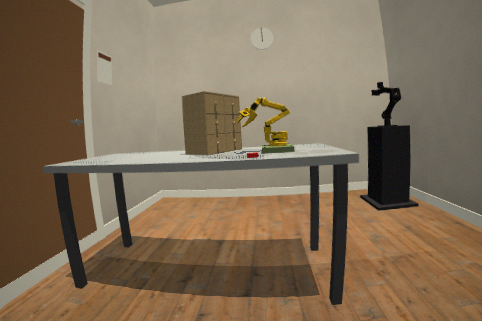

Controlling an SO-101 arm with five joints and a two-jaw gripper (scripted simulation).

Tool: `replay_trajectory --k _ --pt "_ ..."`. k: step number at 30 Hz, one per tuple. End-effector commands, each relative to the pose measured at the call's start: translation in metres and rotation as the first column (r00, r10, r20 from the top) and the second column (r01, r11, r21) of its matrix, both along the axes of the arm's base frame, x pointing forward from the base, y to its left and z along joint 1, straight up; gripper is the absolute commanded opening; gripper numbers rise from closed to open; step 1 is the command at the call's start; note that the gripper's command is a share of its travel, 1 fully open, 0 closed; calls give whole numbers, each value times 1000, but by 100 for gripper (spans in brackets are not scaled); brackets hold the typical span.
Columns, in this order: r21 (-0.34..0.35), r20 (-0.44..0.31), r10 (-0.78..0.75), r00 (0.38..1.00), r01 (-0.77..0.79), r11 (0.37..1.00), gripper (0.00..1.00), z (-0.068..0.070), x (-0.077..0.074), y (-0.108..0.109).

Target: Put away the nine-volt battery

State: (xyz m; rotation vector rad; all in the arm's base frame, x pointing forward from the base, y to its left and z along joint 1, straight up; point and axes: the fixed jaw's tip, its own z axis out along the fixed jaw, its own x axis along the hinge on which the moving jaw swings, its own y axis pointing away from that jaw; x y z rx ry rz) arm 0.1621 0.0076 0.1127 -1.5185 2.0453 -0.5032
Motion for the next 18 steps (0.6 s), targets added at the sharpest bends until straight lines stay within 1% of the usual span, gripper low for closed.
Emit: replay_trajectory --k 1,6,11,13,18 --pt "61 24 -85 996 84 995 21 4 2 -1" --pt "138 12 -183 983 180 974 21 5 3 -1" --pt "212 -7 -278 961 273 938 21 5 3 -1" --pt "212 -7 -278 961 273 938 21 5 3 -1" --pt "283 -34 -369 929 363 888 21 5 4 -1"
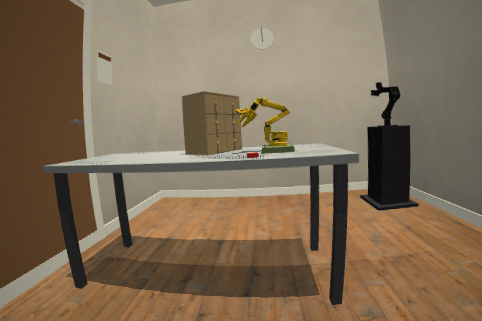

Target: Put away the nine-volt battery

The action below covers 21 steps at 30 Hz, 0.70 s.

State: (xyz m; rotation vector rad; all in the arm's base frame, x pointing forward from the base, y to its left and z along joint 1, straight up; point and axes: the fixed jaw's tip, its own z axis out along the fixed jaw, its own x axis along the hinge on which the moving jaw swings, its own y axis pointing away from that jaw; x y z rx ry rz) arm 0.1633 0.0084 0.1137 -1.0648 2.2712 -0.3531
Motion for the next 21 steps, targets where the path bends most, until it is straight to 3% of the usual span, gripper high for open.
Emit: replay_trajectory --k 1,10,12,21 --pt "62 24 -87 996 85 994 21 5 3 -2" --pt "199 -1 -261 965 256 946 21 5 4 -2" --pt "199 -1 -261 965 256 946 21 5 4 -2" --pt "326 -50 -422 905 414 850 21 6 5 -2"
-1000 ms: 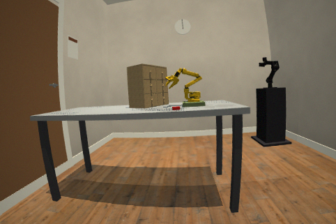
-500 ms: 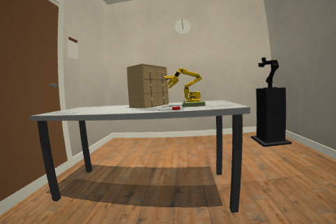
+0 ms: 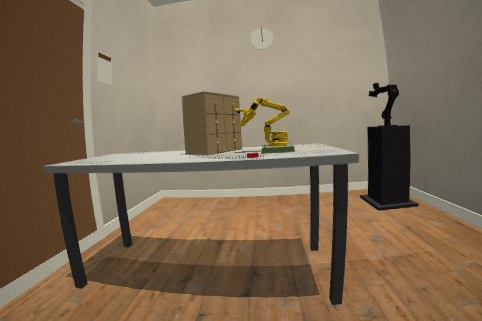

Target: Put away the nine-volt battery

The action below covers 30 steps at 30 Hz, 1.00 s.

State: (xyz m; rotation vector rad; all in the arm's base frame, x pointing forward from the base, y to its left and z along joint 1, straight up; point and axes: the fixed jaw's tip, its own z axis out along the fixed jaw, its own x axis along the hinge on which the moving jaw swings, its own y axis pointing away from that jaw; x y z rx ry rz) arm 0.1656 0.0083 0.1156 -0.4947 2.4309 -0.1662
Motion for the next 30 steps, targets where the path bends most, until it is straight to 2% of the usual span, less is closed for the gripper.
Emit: replay_trajectory --k 1,6,8,14,30 --pt "63 24 -89 996 87 994 21 5 3 -2" --pt "140 14 -187 982 183 973 21 5 4 -2" --pt "140 14 -187 982 183 973 21 5 4 -2" --pt "226 -7 -296 955 289 930 21 6 4 -3" --pt "226 -7 -296 955 289 930 21 6 4 -3"
